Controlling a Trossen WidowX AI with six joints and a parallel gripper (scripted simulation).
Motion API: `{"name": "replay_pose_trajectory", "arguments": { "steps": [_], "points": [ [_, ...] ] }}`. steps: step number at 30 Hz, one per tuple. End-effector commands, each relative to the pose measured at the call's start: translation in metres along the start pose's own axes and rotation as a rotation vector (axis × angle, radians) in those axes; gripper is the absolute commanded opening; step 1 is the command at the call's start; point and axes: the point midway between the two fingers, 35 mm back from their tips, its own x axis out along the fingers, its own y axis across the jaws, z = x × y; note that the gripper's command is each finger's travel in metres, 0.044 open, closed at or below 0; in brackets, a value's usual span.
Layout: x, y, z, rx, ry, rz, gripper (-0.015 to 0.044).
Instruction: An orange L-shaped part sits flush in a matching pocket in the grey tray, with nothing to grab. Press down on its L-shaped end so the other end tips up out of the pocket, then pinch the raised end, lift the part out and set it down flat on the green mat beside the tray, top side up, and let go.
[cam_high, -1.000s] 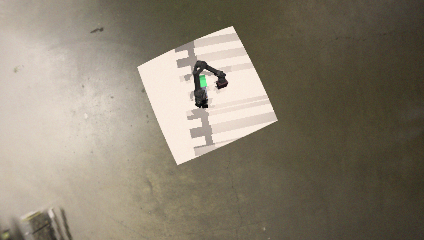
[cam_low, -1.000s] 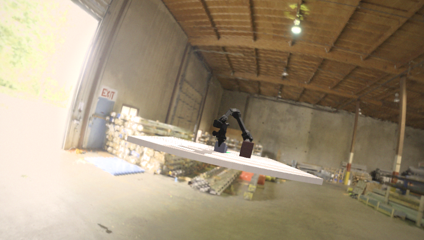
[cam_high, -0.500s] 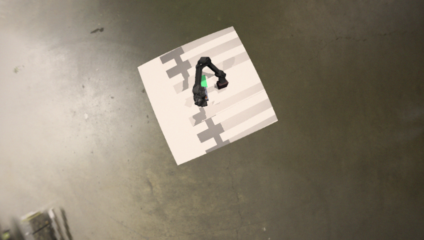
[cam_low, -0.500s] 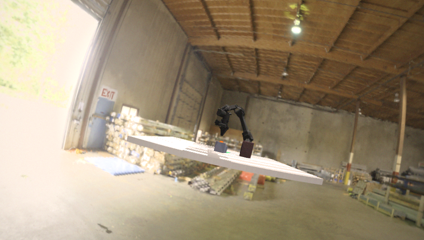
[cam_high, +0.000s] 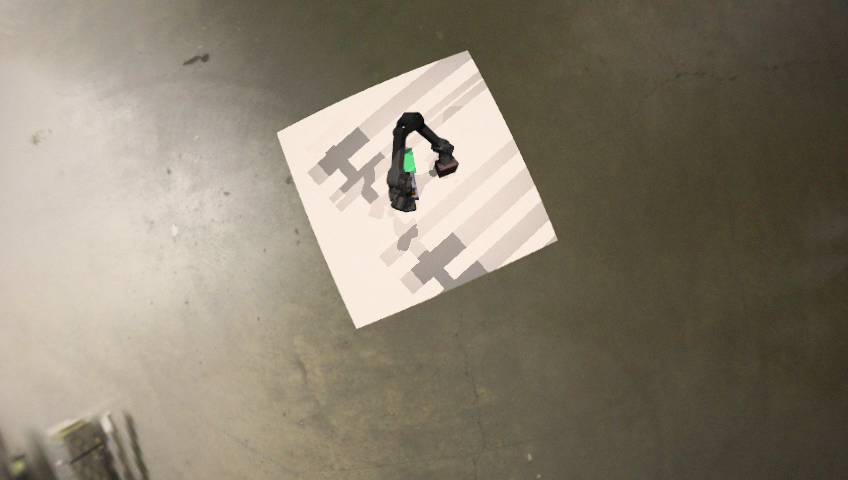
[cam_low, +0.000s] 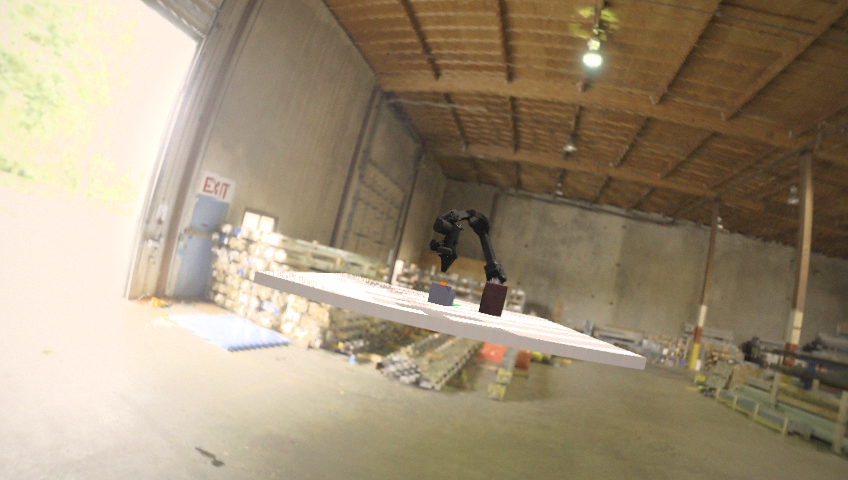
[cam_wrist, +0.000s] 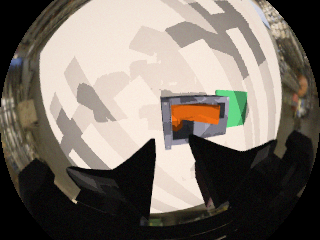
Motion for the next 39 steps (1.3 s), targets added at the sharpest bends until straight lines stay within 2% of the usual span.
{"name": "replay_pose_trajectory", "arguments": {
  "steps": [1,7,10,11,28,39],
  "points": [
    [0.000,0.000,0.000,-0.003,-0.002,0.001,0.0180],
    [0.000,0.000,0.000,-0.003,-0.002,0.001,0.0180],
    [-0.001,-0.004,0.001,-0.091,-0.001,0.000,0.0259],
    [-0.001,-0.007,0.002,-0.150,0.000,0.000,0.0280],
    [-0.002,-0.077,0.009,-1.559,0.025,0.002,0.0280],
    [-0.002,-0.078,0.009,-1.573,0.025,0.002,0.0280]
  ]
}}
